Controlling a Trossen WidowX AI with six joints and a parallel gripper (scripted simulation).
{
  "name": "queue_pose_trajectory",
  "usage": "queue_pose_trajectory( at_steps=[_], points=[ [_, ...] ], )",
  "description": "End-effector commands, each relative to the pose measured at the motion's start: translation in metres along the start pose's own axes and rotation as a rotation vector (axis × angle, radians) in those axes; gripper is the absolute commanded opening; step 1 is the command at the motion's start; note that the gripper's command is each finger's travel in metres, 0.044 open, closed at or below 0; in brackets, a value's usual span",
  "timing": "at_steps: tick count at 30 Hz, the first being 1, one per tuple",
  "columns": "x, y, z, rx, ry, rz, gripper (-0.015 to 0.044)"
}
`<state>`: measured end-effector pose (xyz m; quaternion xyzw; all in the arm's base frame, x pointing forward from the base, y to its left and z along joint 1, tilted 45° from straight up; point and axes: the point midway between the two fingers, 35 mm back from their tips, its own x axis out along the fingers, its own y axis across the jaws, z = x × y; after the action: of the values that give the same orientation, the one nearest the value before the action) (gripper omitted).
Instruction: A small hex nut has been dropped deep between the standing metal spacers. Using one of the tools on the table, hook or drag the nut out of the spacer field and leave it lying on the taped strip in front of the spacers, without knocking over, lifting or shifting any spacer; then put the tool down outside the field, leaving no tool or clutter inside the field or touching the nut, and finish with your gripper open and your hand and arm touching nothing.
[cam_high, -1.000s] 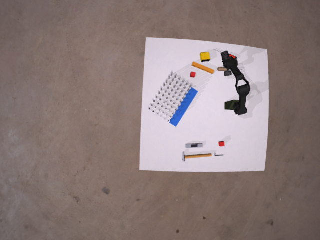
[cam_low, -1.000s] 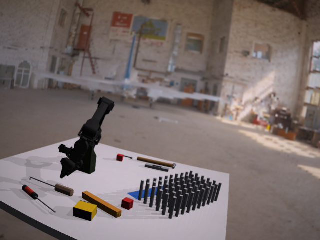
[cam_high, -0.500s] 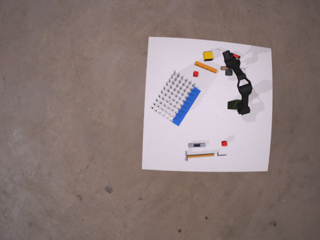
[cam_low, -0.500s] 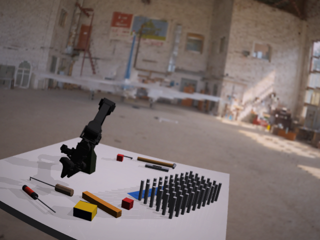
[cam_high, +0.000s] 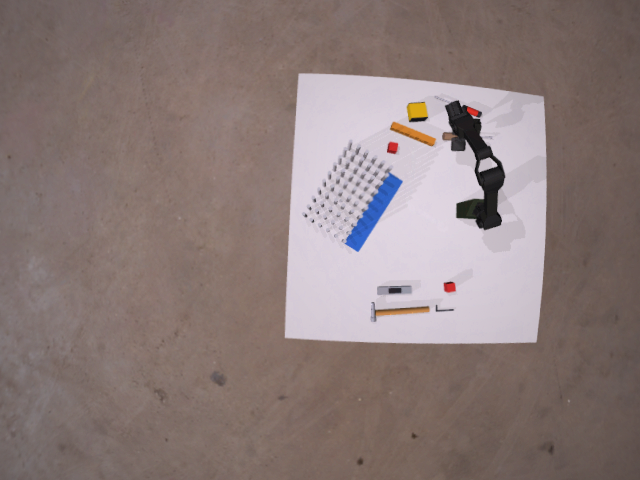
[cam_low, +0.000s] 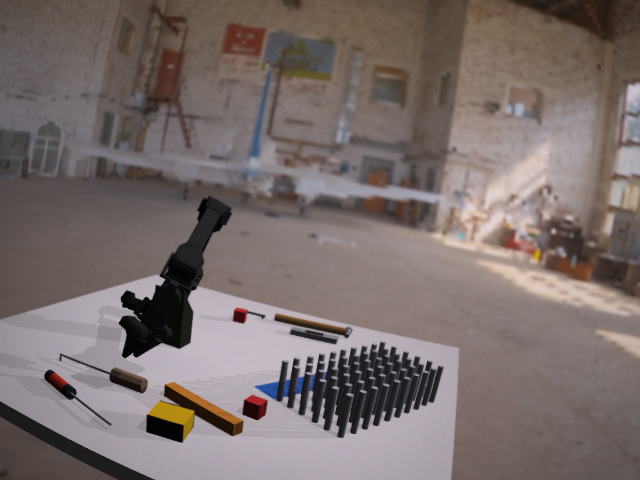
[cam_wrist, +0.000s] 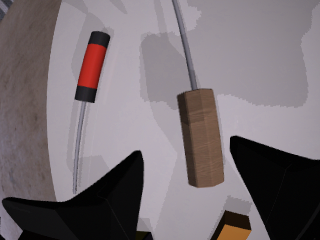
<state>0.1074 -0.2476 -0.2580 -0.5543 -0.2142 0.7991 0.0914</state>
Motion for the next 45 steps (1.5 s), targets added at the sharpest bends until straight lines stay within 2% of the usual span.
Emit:
queue_pose_trajectory(
  at_steps=[1,37,45],
  points=[
    [0.009,-0.004,-0.003,0.002,-0.004,-0.008,0.028],
    [0.059,-0.022,-0.024,0.001,-0.003,-0.009,0.028],
    [0.059,-0.022,-0.024,0.001,-0.003,-0.009,0.0227]
  ],
)
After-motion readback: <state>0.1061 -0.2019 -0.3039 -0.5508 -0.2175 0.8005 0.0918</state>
